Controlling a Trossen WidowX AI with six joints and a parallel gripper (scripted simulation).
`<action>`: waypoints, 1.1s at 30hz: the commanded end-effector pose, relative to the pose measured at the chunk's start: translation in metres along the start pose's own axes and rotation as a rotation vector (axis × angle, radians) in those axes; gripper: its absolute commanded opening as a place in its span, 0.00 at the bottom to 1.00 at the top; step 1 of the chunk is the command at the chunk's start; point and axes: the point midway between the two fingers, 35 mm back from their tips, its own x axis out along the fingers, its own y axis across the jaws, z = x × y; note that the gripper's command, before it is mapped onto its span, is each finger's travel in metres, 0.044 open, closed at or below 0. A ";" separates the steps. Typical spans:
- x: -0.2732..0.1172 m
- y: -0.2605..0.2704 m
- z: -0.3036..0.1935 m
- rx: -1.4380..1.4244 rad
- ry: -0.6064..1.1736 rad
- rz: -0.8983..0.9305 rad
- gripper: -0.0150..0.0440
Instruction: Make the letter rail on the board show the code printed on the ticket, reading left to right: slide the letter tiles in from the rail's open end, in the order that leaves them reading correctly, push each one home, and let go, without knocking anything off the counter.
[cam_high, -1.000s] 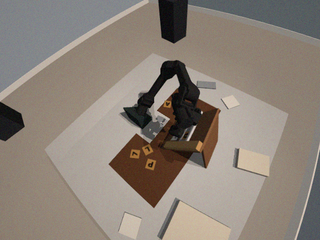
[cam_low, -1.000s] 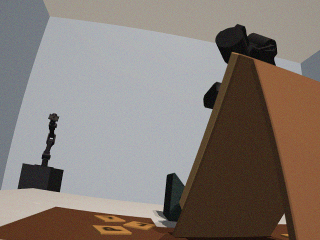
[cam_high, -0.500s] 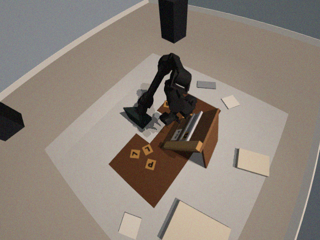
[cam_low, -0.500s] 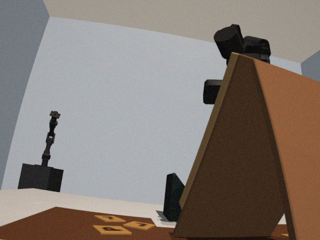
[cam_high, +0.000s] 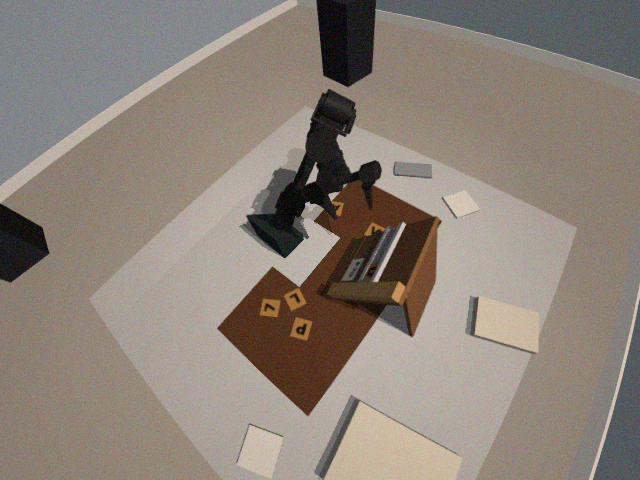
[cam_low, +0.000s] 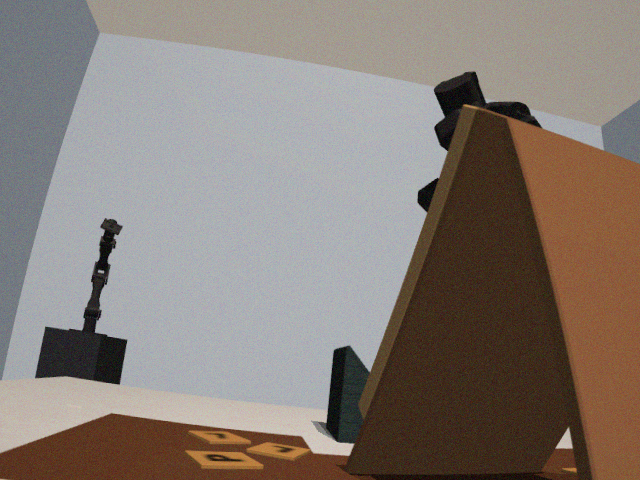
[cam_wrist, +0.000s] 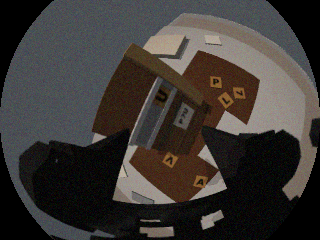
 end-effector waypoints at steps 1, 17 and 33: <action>-0.032 -0.014 -0.019 0.481 -0.120 0.087 1.00; -0.032 -0.014 -0.019 0.481 -0.120 0.087 1.00; 0.012 -0.071 0.044 0.656 -0.073 -0.091 0.83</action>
